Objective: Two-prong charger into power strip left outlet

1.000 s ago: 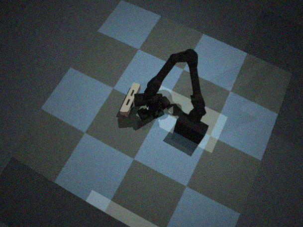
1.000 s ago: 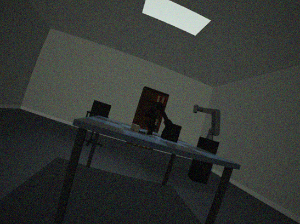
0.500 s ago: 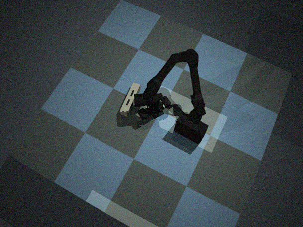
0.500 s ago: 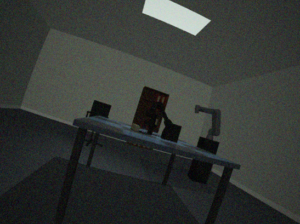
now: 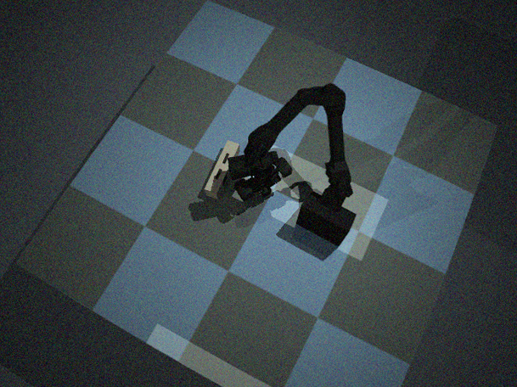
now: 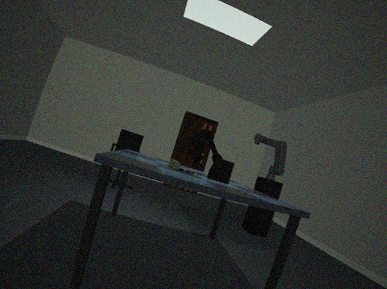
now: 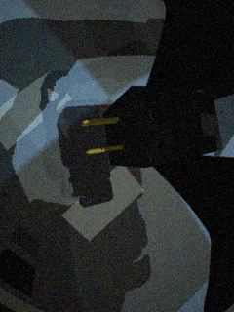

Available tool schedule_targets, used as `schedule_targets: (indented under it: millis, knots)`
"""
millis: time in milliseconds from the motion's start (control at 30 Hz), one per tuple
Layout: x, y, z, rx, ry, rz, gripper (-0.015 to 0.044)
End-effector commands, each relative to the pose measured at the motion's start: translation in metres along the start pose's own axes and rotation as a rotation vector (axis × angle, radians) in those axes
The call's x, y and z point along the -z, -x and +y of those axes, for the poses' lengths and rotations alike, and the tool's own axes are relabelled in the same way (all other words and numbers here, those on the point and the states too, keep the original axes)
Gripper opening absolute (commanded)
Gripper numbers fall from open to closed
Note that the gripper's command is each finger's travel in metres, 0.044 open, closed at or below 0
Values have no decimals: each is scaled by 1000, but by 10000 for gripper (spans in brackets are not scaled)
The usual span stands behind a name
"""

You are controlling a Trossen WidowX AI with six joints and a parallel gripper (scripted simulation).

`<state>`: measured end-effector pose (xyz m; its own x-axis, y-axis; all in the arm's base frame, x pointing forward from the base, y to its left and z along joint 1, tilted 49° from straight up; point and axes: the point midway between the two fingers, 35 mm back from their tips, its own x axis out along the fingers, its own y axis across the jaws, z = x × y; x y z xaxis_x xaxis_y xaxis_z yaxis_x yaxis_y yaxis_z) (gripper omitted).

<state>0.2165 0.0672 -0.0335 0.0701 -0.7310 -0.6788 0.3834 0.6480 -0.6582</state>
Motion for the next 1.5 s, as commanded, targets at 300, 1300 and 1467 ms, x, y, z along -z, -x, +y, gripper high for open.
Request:
schedule_targets:
  millis: [300, 1300, 1467]
  knots:
    - [-6, -3, 6, 5, 120, 2, 0]
    - [-26, -29, 22, 33, 493, 2, 0]
    - [-28, -33, 24, 37, 543, 3, 0]
